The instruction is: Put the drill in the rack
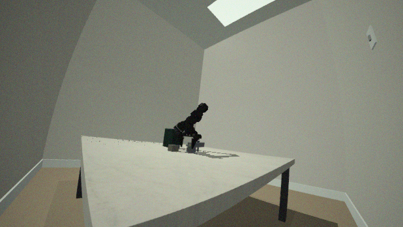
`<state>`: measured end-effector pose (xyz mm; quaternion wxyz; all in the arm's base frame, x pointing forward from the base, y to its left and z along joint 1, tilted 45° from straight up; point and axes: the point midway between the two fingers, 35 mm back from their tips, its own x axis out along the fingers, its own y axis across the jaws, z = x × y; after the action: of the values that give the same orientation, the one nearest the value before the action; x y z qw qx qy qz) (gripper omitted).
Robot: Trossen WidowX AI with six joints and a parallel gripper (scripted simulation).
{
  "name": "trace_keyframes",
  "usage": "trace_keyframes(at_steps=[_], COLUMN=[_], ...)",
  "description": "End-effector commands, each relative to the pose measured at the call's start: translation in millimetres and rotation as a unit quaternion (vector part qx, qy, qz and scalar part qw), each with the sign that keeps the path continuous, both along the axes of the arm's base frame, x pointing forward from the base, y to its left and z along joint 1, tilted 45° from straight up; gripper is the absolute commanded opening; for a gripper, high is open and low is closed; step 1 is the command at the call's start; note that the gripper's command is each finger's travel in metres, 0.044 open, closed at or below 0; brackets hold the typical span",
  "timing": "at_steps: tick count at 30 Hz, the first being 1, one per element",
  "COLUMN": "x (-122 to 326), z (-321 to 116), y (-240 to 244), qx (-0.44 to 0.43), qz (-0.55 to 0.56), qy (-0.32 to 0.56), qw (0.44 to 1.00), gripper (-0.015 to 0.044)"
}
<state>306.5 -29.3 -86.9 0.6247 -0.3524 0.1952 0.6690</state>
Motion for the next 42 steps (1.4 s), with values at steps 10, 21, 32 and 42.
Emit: trace_keyframes(at_steps=[10,21,32,42], x=[-1.4,-1.4,-1.4,0.7], z=[-6.6,-6.6,-6.6,-12.6], y=[12.6,12.6,12.6,7.2], qx=[0.001,0.001,0.001,0.003], qz=[0.001,0.001,0.001,-0.002], qy=[0.0,0.0,0.0,0.0], qw=[1.0,1.0,1.0,1.0], gripper=[0.0414,0.0125,0.0,0.0])
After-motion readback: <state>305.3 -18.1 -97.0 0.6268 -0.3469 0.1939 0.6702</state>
